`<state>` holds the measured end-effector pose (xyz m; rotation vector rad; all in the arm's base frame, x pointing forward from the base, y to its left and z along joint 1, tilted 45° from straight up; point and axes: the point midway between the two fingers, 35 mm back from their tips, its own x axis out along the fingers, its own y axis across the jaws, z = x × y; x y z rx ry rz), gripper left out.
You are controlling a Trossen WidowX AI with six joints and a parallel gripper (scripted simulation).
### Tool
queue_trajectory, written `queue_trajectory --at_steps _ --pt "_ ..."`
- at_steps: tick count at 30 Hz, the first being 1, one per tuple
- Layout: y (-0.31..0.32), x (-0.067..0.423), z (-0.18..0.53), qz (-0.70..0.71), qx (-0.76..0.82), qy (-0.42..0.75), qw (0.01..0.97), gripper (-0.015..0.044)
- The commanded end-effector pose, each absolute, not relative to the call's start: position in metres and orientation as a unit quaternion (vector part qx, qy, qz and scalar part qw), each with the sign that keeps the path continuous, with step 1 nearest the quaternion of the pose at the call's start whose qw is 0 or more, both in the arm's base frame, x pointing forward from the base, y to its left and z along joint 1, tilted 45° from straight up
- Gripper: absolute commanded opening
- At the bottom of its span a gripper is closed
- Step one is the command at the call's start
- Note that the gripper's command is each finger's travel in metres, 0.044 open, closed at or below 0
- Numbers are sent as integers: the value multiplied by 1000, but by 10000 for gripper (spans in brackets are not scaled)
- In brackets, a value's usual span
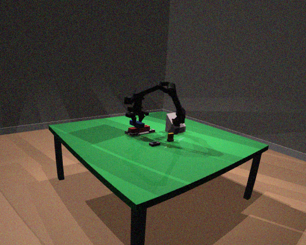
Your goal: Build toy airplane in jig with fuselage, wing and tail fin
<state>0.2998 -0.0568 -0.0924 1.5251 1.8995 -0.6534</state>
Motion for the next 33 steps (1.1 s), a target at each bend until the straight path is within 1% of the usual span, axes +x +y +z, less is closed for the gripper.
queue_trajectory --at_steps 1,3,8,23,24,33 --pt "-57 300 -92 -247 576 717 305 175" --pt "-57 300 -92 -247 576 717 305 162" --pt "-57 300 -92 -247 576 717 305 31" --pt "-57 300 -92 -247 576 717 305 425" --pt "-57 300 -92 -247 576 717 305 440" --pt "-57 300 -92 -247 576 717 305 440"
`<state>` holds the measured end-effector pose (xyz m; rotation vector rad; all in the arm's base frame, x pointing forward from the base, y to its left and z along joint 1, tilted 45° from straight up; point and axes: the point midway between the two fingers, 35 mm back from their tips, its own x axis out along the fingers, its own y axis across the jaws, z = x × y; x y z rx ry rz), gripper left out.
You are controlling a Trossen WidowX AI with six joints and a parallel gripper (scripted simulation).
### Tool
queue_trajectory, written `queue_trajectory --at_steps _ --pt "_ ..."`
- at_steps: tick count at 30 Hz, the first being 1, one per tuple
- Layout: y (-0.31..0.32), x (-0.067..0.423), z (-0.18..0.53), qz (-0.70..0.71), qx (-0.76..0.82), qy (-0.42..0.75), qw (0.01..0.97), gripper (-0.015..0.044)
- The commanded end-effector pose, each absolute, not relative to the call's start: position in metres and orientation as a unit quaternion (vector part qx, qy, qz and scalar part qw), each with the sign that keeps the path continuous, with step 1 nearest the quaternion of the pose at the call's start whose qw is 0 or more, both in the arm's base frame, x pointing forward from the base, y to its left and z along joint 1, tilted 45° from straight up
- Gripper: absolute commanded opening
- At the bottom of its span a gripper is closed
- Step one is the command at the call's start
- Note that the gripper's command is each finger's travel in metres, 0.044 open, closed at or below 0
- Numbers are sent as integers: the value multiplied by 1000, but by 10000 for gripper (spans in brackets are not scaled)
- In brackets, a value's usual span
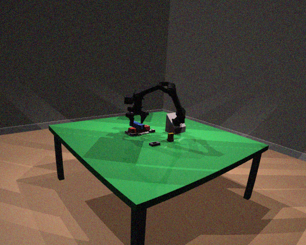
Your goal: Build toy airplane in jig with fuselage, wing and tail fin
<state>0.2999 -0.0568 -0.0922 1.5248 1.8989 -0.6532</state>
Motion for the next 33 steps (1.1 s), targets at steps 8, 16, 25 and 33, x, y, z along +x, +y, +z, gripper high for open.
queue_trajectory --at_steps 8,16,25,33 --pt "-114 313 -33 -249 576 717 305 440" --pt "-116 316 -32 -225 566 724 324 440" --pt "-115 316 -34 108 372 751 535 440" --pt "-114 316 -35 273 243 708 605 440"
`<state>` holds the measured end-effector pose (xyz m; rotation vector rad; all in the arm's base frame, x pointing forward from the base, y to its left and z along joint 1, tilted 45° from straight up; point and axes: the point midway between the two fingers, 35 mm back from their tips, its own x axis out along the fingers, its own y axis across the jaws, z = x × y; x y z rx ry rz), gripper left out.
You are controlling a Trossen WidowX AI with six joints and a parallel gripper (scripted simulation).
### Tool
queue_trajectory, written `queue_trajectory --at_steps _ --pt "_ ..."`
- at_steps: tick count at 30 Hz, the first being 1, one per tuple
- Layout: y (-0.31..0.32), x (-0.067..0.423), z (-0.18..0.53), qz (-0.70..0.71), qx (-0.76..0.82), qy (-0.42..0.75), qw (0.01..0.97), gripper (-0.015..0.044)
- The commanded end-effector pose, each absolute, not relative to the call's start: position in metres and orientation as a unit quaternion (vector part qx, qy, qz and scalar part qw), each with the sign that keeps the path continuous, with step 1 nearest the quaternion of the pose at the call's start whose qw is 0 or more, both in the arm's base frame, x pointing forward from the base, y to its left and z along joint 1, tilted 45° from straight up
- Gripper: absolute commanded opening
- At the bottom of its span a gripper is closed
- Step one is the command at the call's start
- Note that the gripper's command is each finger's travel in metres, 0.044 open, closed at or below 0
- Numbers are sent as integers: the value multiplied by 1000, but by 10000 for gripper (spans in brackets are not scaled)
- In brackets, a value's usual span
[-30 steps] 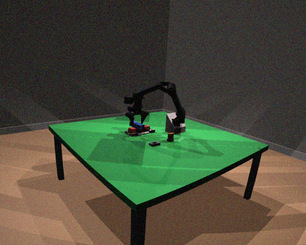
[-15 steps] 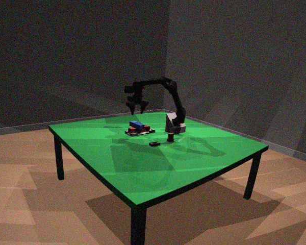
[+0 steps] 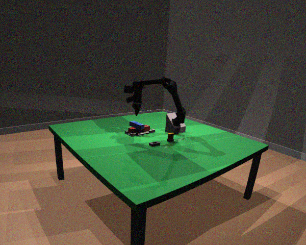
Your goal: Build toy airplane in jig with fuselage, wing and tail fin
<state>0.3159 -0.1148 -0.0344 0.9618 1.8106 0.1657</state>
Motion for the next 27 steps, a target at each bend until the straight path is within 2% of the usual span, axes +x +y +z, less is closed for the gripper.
queue_trajectory --at_steps 1,17,27 --pt "-114 316 -35 273 243 708 605 440" --pt "-113 316 -33 272 242 708 605 440" --pt "-39 284 70 265 220 714 609 440"
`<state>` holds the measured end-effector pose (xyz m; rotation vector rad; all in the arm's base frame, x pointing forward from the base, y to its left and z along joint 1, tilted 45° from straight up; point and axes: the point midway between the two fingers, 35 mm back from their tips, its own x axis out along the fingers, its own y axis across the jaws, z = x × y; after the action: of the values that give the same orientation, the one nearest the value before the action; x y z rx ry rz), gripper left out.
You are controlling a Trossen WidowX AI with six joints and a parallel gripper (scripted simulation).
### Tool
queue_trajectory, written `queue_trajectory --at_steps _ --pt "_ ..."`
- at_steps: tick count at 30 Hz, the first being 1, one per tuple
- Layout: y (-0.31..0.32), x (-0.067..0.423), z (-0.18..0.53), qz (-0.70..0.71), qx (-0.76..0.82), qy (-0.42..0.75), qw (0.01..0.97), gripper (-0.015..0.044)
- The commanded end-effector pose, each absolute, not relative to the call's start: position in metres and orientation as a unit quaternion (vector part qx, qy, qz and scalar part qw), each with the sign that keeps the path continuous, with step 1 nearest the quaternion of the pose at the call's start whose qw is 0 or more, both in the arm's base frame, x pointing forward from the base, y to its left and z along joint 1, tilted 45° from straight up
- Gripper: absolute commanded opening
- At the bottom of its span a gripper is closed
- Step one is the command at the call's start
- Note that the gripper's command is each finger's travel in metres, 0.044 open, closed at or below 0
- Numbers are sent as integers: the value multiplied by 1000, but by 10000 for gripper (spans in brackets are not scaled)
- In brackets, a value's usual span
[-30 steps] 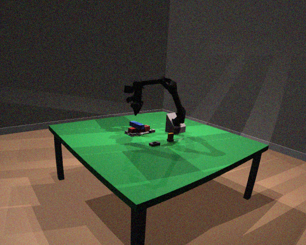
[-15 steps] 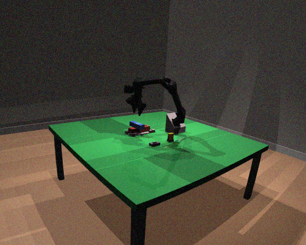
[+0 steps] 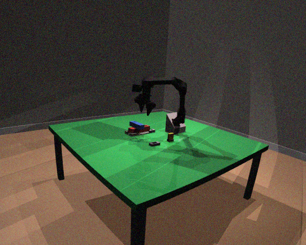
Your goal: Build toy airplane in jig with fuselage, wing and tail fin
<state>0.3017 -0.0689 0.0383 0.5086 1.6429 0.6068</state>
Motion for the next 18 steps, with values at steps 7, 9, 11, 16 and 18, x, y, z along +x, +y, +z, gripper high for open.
queue_trajectory --at_steps 7,9,11,16,18 --pt "21 233 128 275 231 709 607 440" --pt "36 214 140 279 234 708 605 440" --pt "50 195 150 283 238 707 604 440" --pt "60 180 156 286 240 706 602 440" --pt "60 180 156 286 240 706 602 440"
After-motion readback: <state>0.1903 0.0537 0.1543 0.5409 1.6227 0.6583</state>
